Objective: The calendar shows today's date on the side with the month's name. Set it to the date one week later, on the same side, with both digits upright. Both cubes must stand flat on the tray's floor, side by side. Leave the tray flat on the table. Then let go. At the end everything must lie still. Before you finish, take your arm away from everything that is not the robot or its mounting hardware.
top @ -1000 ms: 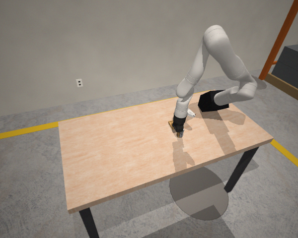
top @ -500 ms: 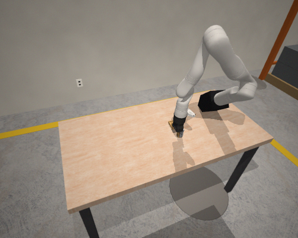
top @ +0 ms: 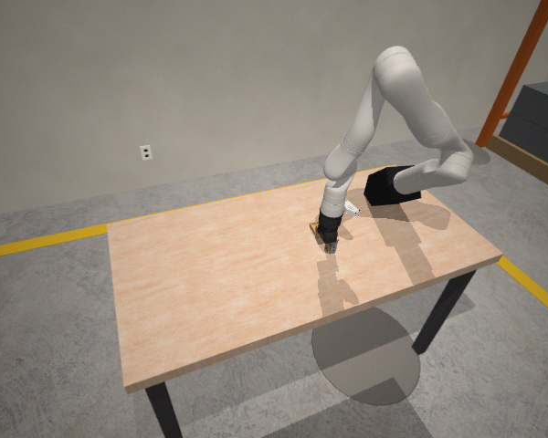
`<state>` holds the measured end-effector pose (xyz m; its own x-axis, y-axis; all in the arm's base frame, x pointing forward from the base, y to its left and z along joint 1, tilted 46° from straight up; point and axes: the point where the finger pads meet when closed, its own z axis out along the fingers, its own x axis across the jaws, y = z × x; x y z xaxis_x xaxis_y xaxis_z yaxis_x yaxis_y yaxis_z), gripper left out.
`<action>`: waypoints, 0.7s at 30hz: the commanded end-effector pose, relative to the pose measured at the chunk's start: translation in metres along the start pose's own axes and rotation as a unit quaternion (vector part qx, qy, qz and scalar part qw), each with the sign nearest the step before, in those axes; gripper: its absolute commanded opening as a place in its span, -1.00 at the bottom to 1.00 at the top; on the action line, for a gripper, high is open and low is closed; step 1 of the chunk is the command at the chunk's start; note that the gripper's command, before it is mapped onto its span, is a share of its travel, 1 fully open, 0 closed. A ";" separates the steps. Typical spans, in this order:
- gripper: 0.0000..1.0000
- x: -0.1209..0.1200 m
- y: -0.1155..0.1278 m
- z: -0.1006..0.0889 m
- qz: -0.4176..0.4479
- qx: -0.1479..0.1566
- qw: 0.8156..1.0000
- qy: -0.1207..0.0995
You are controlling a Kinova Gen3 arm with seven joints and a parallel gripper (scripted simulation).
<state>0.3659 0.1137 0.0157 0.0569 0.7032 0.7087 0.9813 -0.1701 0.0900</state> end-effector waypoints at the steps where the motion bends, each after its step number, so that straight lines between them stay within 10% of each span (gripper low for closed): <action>1: 0.14 -0.003 0.004 0.000 -0.005 -0.004 1.000 -0.003; 21: 0.62 -0.003 0.004 0.000 -0.005 -0.004 1.000 -0.003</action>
<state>0.3659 0.1137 0.0157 0.0569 0.7032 0.7087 0.9813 -0.1701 0.0900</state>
